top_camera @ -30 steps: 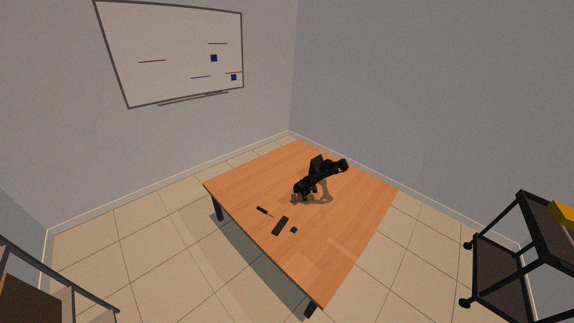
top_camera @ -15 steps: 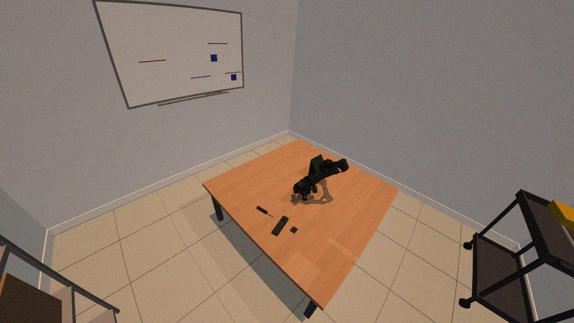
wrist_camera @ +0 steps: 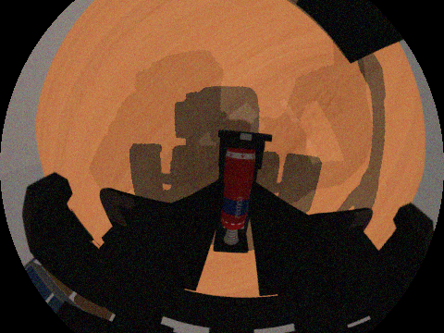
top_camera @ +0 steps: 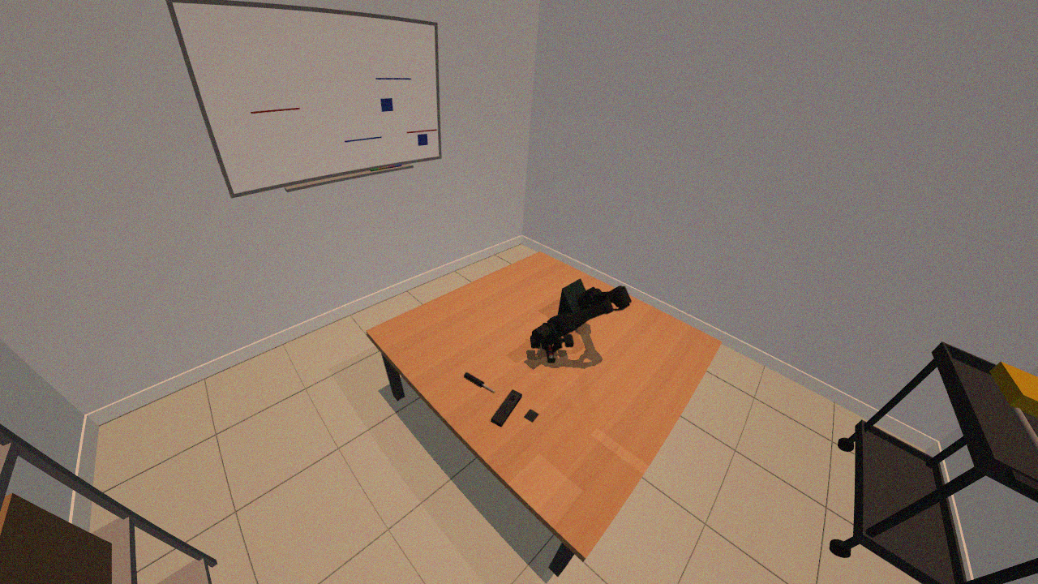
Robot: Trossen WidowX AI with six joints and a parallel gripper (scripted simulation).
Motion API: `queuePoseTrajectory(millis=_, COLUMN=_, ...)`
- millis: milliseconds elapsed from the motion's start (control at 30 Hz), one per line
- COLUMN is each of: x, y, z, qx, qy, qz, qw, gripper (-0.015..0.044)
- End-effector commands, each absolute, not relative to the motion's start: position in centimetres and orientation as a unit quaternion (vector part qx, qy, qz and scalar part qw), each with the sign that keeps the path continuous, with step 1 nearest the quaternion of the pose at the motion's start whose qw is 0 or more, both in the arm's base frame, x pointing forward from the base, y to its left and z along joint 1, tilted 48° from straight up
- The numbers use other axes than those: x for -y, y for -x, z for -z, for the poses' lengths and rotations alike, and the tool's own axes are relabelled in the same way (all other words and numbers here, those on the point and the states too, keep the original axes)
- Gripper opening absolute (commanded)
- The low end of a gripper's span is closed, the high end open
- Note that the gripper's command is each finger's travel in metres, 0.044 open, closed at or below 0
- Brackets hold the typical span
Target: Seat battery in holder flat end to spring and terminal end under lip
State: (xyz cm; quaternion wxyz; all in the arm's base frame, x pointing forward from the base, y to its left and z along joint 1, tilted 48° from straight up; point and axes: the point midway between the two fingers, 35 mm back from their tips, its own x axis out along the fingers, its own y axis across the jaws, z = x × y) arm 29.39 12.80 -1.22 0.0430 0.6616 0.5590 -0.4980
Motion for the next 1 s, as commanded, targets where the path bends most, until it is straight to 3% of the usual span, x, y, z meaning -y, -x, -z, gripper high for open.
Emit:
queuePoseTrajectory(millis=0, x=-12.7, y=-29.2, z=1.3, qx=-0.56, qy=-0.661, qz=0.497, qw=0.044, gripper=0.006)
queuePoseTrajectory(millis=300, x=-12.8, y=-29.2, z=1.3, qx=-0.559, qy=-0.662, qz=0.497, qw=0.044, gripper=0.006)
queuePoseTrajectory(millis=433, x=-12.8, y=-29.2, z=1.3, qx=-0.559, qy=-0.662, qz=0.497, qw=0.044, gripper=0.0162)
queuePoseTrajectory(millis=900, x=-11.6, y=-29.3, z=0.4, qx=-0.559, qy=-0.661, qz=0.498, qw=0.043, gripper=0.0162)
queuePoseTrajectory(millis=967, x=-11.3, y=-29.2, z=0.3, qx=-0.559, qy=-0.66, qz=0.5, qw=0.04, gripper=0.0214)
